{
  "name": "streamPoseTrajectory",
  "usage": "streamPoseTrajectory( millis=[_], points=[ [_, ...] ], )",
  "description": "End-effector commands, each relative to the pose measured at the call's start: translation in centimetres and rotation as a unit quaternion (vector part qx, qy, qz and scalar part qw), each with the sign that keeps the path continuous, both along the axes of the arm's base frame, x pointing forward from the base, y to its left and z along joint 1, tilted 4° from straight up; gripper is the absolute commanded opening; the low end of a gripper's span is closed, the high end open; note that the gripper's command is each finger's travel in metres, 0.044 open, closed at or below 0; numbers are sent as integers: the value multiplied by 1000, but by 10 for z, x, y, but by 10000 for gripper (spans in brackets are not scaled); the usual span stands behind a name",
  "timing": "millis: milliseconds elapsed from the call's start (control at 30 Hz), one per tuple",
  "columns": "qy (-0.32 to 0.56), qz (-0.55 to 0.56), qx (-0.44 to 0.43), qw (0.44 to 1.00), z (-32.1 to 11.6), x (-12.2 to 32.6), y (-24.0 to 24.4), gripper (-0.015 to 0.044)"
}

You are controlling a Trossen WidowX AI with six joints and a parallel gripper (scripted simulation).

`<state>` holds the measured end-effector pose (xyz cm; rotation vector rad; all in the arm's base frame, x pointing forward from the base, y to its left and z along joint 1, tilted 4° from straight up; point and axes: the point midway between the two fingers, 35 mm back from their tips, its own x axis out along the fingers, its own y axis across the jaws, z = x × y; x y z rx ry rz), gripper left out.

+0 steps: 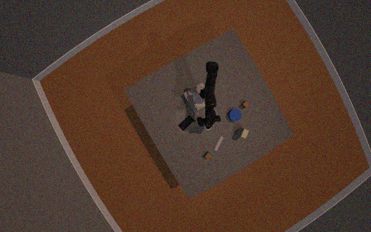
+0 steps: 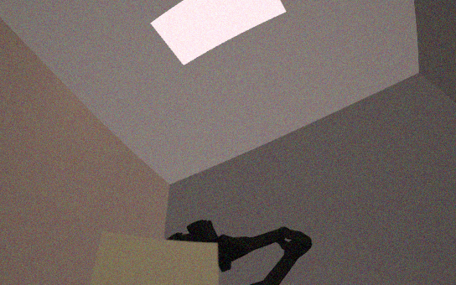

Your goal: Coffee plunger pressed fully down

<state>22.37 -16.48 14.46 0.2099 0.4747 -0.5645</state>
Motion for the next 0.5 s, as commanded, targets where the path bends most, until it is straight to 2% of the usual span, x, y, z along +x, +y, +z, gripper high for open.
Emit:
streamPoseTrajectory(
  millis=[0, 467],
  points=[
    [4, -1, 8, 1000, -4, 0, 0, 124],
    [0, 0, 0, 1000, 0, 1, -1, 124]
  ],
)
